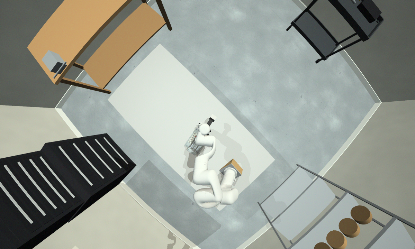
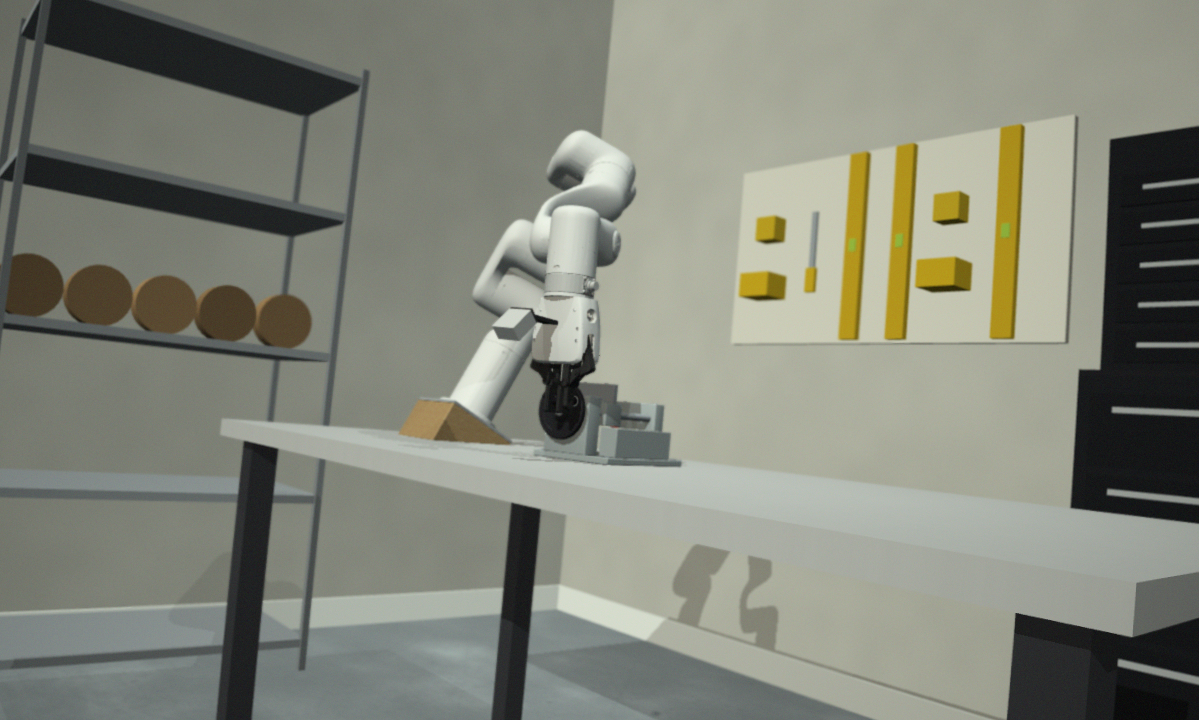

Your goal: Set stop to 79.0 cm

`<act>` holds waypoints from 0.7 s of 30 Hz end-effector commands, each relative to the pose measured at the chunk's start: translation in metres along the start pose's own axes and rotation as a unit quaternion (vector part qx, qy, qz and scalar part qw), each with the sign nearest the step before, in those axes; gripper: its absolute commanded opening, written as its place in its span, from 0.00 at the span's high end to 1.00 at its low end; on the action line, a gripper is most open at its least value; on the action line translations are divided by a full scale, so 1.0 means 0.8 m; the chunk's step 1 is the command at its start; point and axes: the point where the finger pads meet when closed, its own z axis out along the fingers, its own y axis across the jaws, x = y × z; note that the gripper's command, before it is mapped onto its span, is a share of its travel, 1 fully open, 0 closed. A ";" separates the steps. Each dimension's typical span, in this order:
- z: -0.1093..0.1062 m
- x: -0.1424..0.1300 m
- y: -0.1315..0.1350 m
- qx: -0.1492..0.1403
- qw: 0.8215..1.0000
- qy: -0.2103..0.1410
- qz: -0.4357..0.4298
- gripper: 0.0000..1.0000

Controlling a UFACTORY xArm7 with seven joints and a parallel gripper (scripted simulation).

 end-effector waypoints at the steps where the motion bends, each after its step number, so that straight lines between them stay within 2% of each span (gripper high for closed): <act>1: -0.013 0.002 0.009 0.000 1.000 0.001 0.001 0.94; 21: -0.021 0.002 0.047 0.000 1.000 0.001 0.001 0.94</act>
